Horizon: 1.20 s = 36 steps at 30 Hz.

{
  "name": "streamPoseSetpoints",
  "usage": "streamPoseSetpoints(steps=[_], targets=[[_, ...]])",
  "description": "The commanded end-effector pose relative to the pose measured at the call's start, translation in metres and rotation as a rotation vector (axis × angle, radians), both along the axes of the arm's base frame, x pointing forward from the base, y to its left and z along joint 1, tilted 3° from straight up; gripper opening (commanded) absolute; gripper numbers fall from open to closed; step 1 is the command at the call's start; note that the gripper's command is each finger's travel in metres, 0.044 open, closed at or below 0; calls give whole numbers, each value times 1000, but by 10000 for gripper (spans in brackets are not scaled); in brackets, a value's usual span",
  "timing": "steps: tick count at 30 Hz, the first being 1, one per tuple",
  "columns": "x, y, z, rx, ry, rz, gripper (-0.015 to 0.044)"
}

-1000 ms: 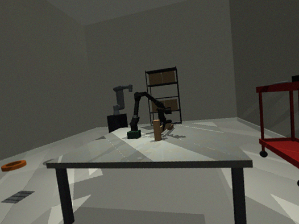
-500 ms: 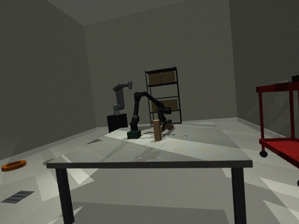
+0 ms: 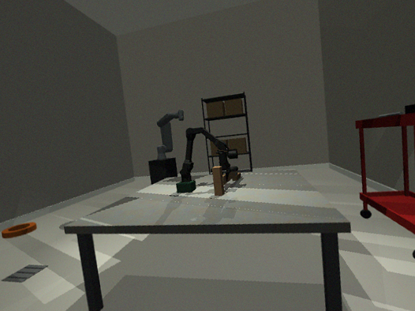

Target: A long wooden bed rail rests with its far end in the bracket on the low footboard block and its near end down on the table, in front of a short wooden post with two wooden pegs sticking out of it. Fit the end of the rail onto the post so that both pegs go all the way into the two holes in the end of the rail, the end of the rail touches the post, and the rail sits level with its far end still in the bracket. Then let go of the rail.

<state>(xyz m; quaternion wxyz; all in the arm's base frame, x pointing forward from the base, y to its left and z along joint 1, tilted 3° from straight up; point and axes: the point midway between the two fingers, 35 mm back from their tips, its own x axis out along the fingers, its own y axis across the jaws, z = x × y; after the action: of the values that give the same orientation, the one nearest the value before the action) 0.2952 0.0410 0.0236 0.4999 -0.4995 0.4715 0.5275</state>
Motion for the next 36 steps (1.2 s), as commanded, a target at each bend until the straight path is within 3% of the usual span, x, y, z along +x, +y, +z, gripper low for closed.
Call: streamPoseSetpoints(steps=[1, 36], targets=[[0, -2, 0, -1, -2, 1, 0], [2, -13, 1, -2, -2, 1, 0]])
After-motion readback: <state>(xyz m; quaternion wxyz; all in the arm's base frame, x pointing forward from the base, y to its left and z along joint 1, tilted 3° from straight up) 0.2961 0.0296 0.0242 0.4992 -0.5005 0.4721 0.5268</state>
